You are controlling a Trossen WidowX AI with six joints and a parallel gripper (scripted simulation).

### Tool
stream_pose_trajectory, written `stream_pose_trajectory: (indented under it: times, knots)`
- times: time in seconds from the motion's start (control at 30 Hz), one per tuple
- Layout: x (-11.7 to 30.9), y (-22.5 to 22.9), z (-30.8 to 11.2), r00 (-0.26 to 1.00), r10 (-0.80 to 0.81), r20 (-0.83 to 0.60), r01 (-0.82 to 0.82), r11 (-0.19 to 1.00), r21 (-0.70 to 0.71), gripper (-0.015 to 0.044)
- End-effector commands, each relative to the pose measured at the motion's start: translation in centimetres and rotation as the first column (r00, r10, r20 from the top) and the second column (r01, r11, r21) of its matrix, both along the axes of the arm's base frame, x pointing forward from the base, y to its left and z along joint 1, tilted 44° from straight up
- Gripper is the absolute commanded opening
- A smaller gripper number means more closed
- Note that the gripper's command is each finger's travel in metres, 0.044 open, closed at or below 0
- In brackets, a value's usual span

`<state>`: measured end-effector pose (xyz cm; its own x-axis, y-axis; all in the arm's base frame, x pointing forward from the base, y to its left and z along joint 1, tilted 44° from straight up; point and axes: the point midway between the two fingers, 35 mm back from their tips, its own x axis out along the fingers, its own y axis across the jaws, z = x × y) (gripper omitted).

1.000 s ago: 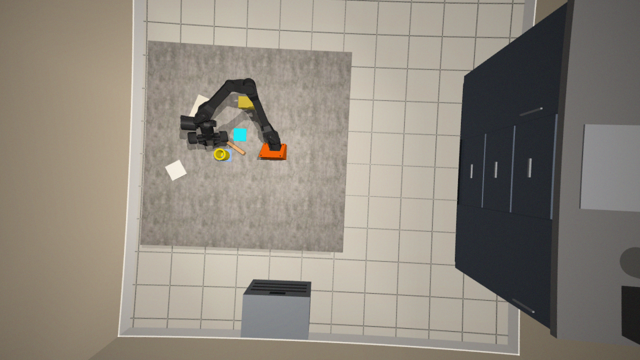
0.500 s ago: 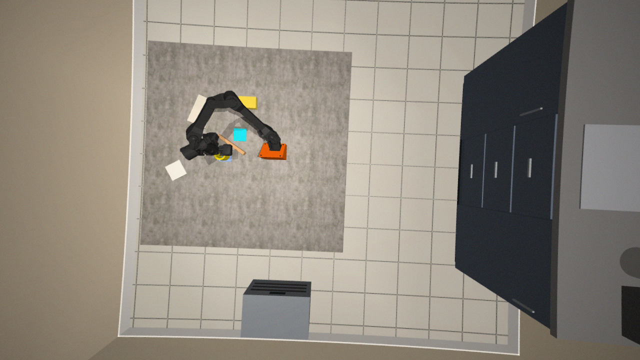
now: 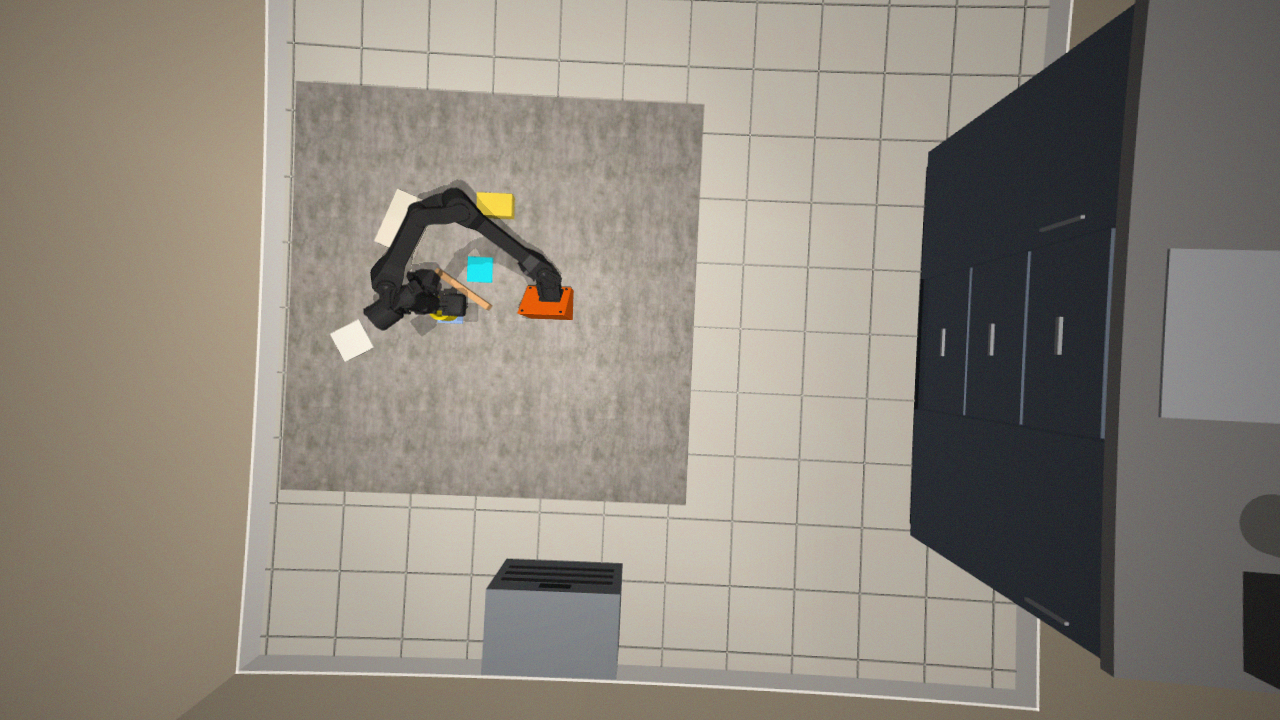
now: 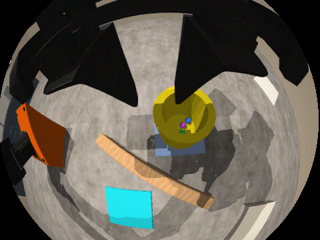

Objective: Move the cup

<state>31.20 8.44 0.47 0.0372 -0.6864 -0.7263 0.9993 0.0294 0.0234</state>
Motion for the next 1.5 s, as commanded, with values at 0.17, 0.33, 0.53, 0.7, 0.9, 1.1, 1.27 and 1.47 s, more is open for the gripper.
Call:
stream_pose_trajectory:
  times: [0.17, 0.33, 0.53, 0.7, 0.9, 1.1, 1.27, 1.47]
  knots:
    - [0.2, -1.0, -1.1, 1.000, -0.001, 0.005, 0.001, 1.000, -0.005, 0.0167]
    - [0.2, -1.6, -1.7, 1.000, -0.001, 0.005, 0.001, 1.000, -0.005, 0.0167]
    - [0.3, -2.3, -2.4, 1.000, -0.001, 0.005, 0.001, 1.000, -0.006, 0.0167]
    - [0.3, -2.8, -3.0, 1.000, -0.001, 0.005, 0.001, 1.000, -0.006, 0.0167]
    - [0.2, -3.5, -3.6, 1.000, -0.001, 0.005, 0.001, 1.000, -0.007, 0.0167]
    - [0.2, -4.2, -4.2, 1.000, -0.001, 0.006, 0.001, 1.000, -0.008, 0.0167]
    - [0.2, -4.1, -4.1, 1.000, -0.011, 0.006, 0.011, 1.000, -0.004, 0.0153]
    - [0.2, -4.1, -4.1, 1.000, -0.011, 0.006, 0.011, 1.000, -0.004, 0.0113]
